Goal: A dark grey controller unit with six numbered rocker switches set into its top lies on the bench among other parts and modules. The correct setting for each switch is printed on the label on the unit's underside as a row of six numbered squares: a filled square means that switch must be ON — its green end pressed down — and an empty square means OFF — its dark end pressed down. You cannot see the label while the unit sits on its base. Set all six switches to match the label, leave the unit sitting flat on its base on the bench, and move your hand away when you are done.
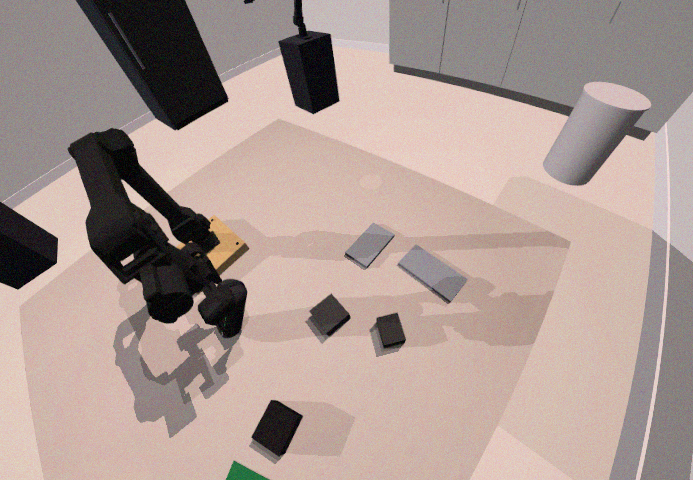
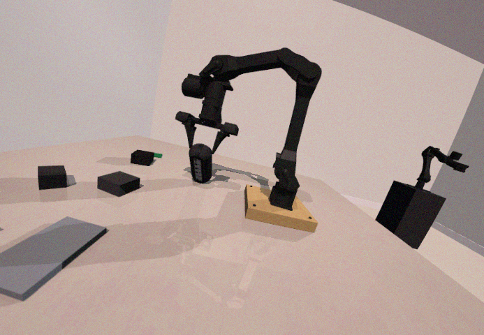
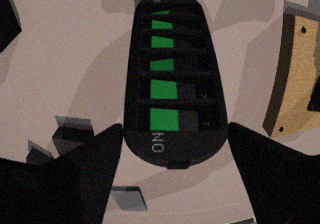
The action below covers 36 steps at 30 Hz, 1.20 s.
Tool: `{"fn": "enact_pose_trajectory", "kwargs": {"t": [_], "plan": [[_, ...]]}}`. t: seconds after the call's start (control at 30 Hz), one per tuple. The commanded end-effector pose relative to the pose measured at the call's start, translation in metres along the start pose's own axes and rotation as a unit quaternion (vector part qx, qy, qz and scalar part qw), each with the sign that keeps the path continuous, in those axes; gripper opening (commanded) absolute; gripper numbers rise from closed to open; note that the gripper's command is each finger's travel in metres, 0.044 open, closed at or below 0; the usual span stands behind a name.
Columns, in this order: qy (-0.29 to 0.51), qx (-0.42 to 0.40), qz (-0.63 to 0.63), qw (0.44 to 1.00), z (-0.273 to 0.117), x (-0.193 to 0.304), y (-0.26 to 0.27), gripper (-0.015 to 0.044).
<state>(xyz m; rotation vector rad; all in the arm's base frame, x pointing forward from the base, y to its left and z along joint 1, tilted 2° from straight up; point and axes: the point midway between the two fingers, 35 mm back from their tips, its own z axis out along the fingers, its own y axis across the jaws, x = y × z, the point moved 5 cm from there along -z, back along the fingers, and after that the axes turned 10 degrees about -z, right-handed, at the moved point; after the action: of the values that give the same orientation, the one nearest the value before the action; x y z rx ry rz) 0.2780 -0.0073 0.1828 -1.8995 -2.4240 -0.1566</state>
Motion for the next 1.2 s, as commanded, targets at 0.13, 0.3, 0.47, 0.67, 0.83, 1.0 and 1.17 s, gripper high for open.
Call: {"fn": "enact_pose_trajectory", "kwargs": {"t": [0.13, 0.3, 0.47, 0.67, 0.83, 1.0, 1.17], "plan": [[0.004, -0.001, -0.001, 1.0, -0.003, -0.009, 0.0, 0.0335], [0.009, -0.002, -0.001, 1.0, -0.005, -0.013, -0.001, 0.0335], [0.014, -0.003, -0.001, 1.0, -0.006, -0.018, -0.002, 0.0335], [0.02, -0.004, -0.001, 1.0, -0.008, -0.023, -0.003, 0.0335], [0.025, -0.005, -0.001, 1.0, -0.01, -0.027, -0.004, 0.0335], [0.03, -0.006, -0.001, 1.0, -0.011, -0.032, -0.004, 0.0335], [0.035, -0.007, -0.001, 0.999, -0.012, -0.037, -0.005, 0.0335]]}}
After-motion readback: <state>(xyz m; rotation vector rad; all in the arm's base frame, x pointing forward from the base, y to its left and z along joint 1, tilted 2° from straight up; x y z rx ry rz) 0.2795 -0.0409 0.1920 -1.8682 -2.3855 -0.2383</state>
